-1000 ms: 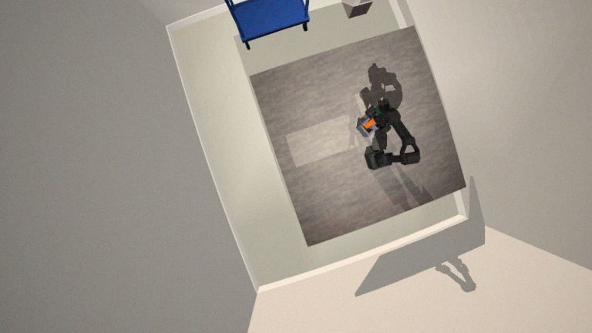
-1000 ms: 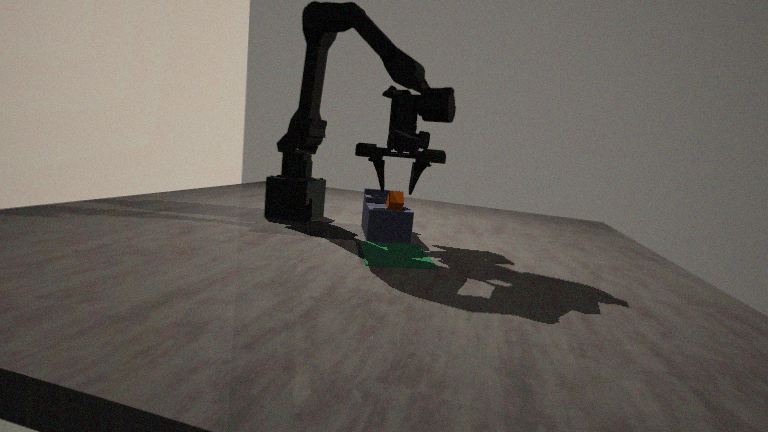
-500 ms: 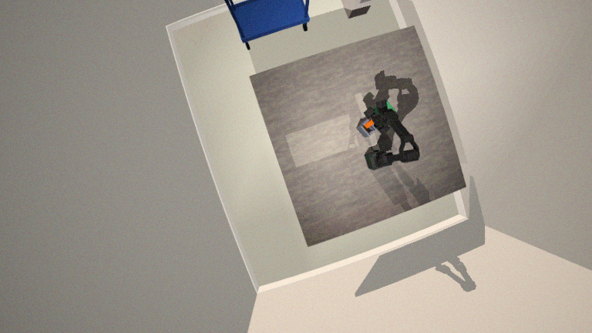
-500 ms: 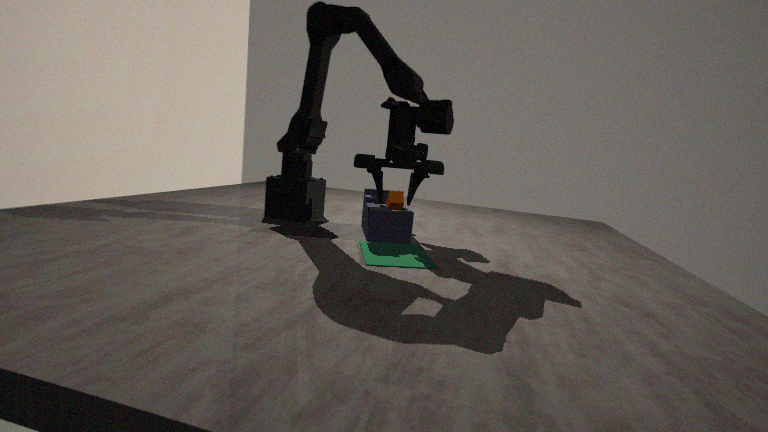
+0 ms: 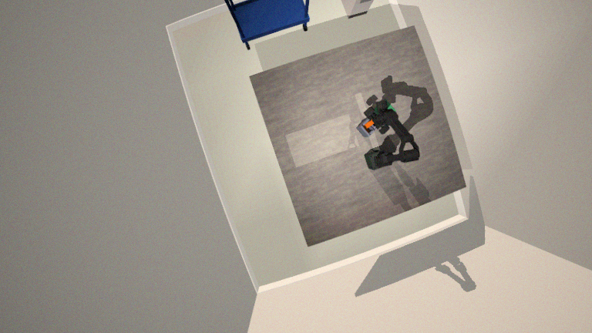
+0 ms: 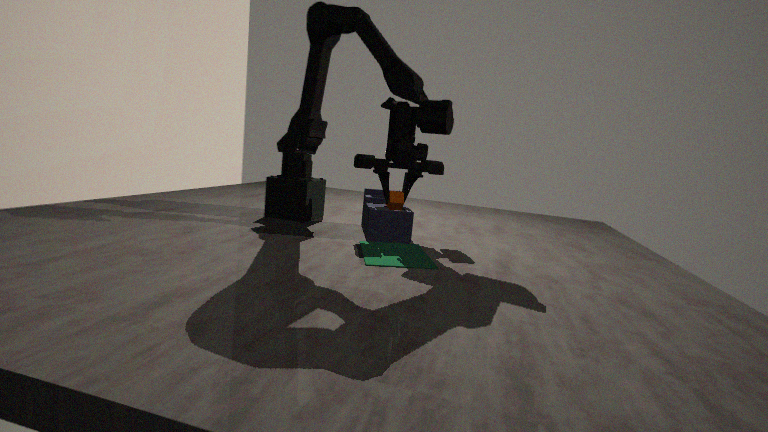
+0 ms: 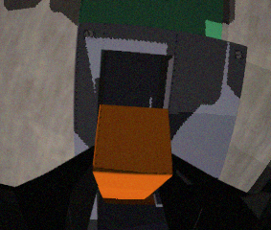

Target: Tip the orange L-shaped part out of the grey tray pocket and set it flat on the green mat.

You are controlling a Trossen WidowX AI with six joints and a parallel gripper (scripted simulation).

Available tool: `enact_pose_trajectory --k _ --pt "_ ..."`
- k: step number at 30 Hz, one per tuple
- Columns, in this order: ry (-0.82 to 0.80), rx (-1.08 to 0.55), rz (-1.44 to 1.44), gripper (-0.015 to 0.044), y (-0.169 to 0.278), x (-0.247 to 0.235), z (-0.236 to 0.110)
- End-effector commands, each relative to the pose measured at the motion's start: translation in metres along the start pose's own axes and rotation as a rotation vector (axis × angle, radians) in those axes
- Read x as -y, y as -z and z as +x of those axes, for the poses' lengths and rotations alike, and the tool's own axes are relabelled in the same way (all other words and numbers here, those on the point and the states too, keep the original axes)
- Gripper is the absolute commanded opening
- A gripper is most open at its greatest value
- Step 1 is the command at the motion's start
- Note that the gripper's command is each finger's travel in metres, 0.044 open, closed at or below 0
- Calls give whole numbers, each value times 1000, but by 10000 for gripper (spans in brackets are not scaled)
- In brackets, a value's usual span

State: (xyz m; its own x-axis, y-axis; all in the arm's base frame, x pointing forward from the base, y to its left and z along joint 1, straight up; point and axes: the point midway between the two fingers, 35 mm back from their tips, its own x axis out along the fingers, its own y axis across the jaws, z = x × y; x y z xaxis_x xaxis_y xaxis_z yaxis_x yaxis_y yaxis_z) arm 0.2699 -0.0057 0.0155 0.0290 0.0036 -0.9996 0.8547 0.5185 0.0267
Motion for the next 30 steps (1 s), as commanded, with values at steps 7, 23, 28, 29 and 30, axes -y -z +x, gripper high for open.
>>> enact_pose_trajectory --k 7,23,28,29,30 --pt "0 0 0 0 0 0 0" --pt "0 0 4 0 0 0 -21" --pt "0 0 5 0 0 0 -29" --pt "0 0 5 0 0 0 -31" --pt "0 0 5 0 0 0 -33"
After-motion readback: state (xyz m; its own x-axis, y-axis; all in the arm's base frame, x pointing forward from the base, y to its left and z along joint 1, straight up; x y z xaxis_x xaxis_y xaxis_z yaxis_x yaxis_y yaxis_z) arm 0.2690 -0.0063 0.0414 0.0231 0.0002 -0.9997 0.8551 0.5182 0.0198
